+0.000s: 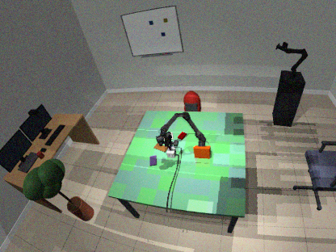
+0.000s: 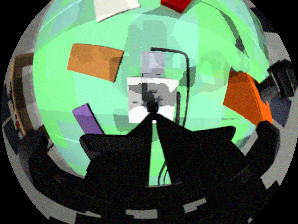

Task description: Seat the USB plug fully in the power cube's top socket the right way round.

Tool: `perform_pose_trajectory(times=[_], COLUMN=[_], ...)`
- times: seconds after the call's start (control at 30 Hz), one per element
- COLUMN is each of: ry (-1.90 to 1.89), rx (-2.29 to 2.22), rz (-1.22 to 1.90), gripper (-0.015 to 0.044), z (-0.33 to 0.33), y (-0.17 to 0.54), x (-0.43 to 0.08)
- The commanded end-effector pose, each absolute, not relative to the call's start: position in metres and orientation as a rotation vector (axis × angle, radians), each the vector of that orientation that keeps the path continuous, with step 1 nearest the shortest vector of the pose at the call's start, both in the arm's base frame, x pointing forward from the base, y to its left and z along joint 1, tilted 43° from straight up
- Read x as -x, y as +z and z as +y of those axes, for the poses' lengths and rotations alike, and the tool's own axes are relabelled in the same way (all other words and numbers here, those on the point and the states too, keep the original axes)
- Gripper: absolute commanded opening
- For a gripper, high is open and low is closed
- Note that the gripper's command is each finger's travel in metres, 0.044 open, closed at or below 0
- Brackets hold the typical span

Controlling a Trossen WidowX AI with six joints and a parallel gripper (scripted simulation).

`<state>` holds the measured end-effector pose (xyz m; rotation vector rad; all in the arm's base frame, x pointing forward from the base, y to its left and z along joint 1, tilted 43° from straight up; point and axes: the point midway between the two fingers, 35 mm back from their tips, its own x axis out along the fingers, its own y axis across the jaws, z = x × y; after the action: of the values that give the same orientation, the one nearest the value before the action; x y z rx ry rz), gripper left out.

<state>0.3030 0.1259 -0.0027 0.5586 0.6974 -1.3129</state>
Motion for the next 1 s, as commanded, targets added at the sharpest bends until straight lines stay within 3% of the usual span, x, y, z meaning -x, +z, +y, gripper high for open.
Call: perform_pose_trajectory(times=[0.0, 0.97], ry=[-1.314, -1.314], rx=[-0.567, -0.567], rz=[0.698, 0.699], gripper=[0.0, 0.0], z=[0.129, 0.142], y=[0.0, 0.014], x=[-0.303, -0.301])
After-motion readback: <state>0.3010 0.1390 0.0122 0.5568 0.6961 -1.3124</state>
